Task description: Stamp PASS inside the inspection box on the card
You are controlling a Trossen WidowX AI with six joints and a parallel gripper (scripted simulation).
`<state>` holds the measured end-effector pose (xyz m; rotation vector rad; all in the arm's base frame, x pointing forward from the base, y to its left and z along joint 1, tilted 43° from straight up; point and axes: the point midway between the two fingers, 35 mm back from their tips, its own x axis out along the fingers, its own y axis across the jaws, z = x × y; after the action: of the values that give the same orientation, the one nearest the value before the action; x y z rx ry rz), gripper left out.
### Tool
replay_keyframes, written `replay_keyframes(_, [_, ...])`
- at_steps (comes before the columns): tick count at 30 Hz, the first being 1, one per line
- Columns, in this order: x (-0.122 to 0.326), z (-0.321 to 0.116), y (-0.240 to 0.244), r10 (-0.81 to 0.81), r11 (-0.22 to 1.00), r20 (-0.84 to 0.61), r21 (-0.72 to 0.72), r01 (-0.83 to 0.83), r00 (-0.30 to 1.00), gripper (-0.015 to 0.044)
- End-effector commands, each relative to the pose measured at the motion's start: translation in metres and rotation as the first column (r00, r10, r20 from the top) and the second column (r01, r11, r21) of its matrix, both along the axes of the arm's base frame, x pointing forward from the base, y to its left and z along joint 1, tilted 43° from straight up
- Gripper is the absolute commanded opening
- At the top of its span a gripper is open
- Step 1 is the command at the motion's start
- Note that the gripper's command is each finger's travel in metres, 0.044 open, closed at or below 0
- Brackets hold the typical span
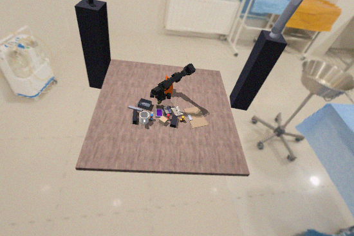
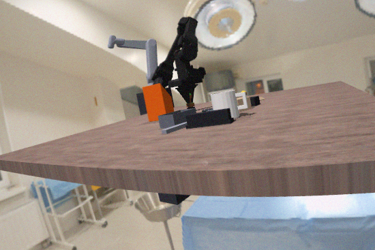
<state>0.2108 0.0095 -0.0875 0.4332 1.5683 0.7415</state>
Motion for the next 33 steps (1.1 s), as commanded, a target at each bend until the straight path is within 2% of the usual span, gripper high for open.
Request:
replay_keyframes(1, [0.002,0.001,-0.003,0.002,1.0,0.005,-0.005,-0.002,1.0,0.0])
replay_keyframes(33, [0.003,0.013,-0.013,0.002,1.0,0.004,-0.004,-0.002,1.0,0.0])
